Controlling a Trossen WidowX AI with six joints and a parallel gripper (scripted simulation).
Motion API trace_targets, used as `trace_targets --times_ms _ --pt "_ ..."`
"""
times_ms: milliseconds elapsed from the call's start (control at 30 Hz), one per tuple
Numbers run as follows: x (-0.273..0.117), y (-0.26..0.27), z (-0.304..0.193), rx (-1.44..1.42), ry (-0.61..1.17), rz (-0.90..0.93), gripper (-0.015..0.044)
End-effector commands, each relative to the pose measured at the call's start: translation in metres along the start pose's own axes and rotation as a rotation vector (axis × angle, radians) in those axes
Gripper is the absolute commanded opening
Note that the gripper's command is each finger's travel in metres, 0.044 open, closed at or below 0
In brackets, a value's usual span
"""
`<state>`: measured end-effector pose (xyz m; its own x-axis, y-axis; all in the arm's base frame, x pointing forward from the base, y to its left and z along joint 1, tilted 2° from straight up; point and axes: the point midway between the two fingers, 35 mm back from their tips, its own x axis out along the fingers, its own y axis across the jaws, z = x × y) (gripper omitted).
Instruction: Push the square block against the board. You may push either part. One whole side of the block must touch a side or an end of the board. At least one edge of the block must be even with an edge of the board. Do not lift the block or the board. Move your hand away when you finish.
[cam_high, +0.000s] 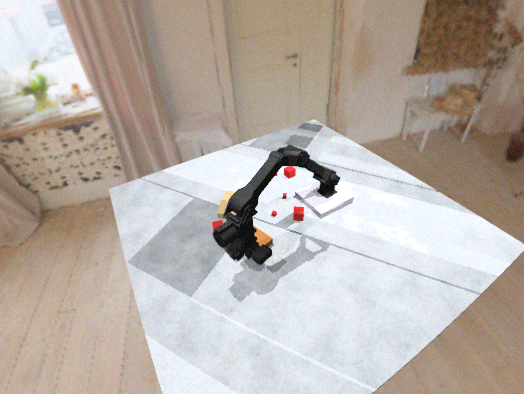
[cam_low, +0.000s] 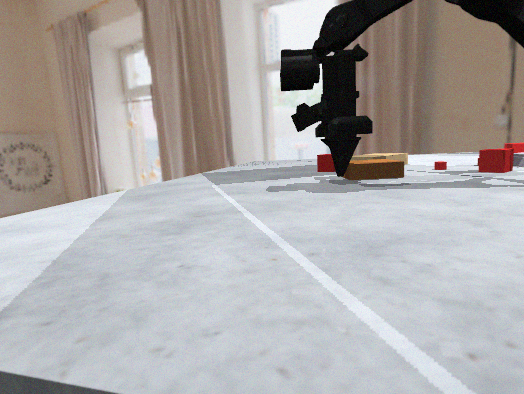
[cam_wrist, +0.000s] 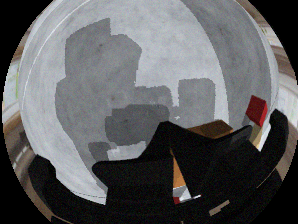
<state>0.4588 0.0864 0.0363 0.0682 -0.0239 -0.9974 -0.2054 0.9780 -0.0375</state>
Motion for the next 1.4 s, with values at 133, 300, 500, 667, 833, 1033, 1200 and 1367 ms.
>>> trace_targets --times_ms 133,300,500,667,833,1033,1200,1367 --pt "0.000 0.000 -0.010 0.005 0.004 0.002 0.0000" --pt "0.000 0.000 -0.016 0.005 0.004 0.002 0.0000" --pt "0.000 0.000 -0.022 0.005 0.005 0.002 0.0000" --pt "0.000 -0.001 -0.028 0.005 0.005 0.002 0.0000" --pt "0.000 -0.001 -0.034 0.005 0.006 0.002 0.0000" --pt "0.000 -0.001 -0.040 0.005 0.006 0.002 0.0000" --pt "0.000 -0.002 -0.046 0.005 0.007 0.001 0.0000" --pt "0.000 -0.003 -0.052 0.005 0.007 0.001 0.0000"
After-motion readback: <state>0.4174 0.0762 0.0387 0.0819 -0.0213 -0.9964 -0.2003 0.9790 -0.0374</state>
